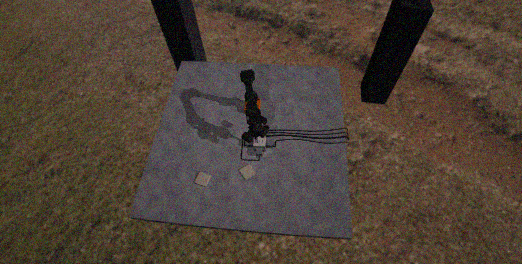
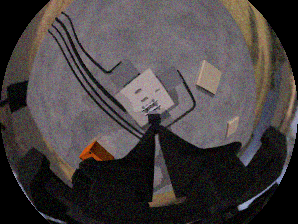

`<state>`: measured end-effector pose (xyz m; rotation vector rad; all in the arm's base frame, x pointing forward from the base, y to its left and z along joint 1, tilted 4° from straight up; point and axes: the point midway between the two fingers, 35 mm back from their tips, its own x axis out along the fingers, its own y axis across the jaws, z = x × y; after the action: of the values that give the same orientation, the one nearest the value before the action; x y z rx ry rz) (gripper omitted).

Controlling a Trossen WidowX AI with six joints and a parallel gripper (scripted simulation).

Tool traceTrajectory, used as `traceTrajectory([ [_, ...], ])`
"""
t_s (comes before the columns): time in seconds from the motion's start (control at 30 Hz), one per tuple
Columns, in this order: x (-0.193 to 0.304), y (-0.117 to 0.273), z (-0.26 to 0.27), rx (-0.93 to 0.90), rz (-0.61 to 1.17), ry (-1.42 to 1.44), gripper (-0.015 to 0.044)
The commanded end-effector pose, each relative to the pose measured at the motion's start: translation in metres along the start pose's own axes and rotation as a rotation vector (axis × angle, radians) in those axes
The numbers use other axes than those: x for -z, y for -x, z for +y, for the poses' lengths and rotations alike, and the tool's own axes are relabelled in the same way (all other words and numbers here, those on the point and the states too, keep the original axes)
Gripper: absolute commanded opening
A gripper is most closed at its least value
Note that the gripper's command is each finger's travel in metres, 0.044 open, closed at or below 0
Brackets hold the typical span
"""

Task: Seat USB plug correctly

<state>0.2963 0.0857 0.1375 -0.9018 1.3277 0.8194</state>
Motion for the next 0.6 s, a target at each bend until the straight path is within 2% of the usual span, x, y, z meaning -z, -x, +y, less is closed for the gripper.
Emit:
traceTrajectory([
  [0.0,0.0001,-0.0002,0.0001,0.000,0.000,-0.114,0.0000],
  [0.57,0.0001,-0.0001,0.0000,0.000,0.000,-0.559,0.0000],
])
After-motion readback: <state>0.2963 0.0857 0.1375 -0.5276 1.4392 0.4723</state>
